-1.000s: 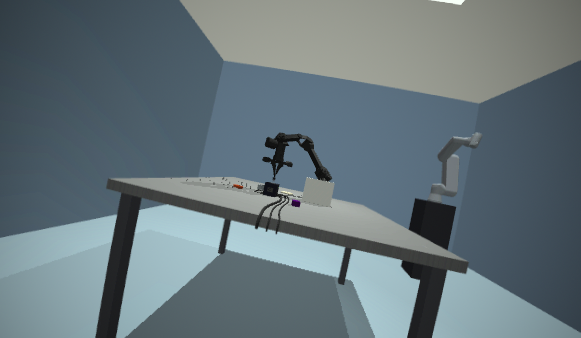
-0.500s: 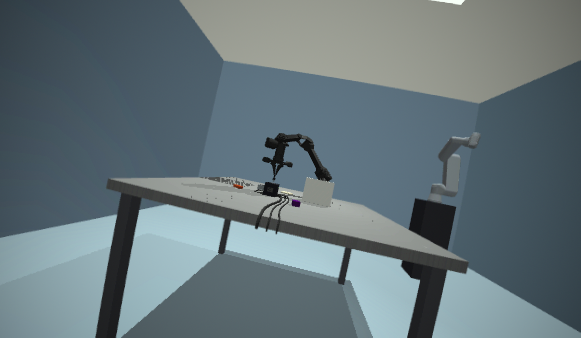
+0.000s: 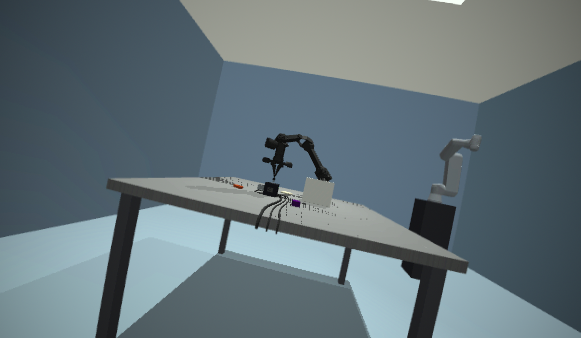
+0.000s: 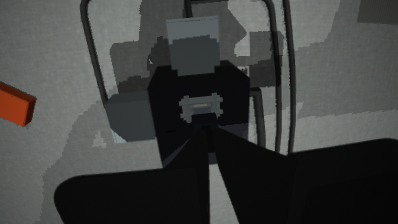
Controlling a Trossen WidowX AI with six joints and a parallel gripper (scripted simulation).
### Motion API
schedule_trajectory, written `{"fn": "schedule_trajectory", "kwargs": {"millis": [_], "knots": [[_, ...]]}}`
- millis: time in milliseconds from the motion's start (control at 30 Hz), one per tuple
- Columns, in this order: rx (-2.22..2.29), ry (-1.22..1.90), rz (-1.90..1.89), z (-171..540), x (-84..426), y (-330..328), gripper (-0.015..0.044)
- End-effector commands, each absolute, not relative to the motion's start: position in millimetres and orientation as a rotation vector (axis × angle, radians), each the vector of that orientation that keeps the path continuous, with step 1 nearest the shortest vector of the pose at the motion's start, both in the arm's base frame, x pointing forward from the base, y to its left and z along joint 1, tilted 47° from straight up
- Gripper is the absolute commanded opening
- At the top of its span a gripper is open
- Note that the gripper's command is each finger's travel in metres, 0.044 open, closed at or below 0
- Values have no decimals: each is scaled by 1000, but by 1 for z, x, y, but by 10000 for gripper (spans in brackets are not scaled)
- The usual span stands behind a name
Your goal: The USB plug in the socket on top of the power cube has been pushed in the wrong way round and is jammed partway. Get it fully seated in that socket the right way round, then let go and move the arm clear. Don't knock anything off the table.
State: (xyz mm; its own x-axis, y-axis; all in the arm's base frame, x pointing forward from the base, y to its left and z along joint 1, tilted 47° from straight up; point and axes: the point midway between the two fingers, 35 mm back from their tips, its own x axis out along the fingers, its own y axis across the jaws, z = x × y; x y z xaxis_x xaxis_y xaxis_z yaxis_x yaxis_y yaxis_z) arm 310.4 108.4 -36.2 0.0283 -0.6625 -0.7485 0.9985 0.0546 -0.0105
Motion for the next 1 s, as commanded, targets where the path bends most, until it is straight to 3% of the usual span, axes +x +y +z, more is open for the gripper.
{"fn": "schedule_trajectory", "kwargs": {"millis": [0, 967], "knots": [[633, 693, -1419, -37, 310, 109, 0], [637, 697, -1418, -39, 310, 106, 0]]}}
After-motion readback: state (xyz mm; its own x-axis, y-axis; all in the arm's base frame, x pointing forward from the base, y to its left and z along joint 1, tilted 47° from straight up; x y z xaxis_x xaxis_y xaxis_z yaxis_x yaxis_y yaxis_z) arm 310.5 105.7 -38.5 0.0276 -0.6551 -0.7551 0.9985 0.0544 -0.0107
